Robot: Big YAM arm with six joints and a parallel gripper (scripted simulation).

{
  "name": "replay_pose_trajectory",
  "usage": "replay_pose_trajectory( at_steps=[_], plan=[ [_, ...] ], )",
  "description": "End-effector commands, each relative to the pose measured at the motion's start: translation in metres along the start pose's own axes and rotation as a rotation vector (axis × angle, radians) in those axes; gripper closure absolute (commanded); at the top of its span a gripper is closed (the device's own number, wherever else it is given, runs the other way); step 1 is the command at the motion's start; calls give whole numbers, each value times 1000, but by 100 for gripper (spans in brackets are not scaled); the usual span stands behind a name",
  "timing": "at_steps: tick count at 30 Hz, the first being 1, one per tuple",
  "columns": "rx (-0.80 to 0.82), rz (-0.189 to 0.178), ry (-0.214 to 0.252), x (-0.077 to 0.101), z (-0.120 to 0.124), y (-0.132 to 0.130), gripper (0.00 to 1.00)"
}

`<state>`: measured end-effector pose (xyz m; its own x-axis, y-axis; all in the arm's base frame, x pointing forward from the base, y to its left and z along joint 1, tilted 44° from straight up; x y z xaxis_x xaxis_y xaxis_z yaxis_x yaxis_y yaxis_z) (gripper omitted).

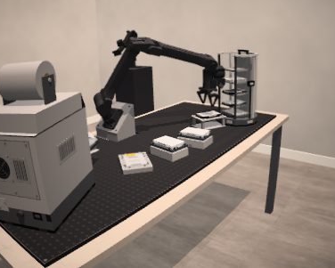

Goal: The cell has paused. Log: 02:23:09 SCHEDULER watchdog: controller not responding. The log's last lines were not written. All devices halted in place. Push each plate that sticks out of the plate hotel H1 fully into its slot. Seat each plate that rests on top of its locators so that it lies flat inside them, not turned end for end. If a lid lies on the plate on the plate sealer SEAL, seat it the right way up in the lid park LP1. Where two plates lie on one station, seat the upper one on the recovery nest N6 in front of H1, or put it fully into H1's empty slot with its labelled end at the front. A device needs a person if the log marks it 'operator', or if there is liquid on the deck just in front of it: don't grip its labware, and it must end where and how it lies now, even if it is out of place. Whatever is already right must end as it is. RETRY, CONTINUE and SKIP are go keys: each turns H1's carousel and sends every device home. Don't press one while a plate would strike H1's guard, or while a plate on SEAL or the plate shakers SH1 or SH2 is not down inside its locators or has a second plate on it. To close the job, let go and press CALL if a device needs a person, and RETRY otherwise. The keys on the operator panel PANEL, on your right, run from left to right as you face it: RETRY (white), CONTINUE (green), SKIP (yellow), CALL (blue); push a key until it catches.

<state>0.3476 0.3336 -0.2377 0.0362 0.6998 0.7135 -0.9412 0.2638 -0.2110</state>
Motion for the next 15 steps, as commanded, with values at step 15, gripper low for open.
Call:
replay_pose_trajectory(
  at_steps=[15],
  plan=[
    [-28, 27, -80, 85, -15, -7, 0]
  ],
)
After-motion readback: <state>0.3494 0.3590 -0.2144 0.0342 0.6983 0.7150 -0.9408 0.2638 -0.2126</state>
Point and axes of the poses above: the point where the finger pads meet when closed, its own x axis back along the fingers, its own y axis across the jaws, z = x × y, the point moved 3 cm from there along x, back along the fingers, and after that the axes turned 6 degrees about x, right-handed, at the moved point
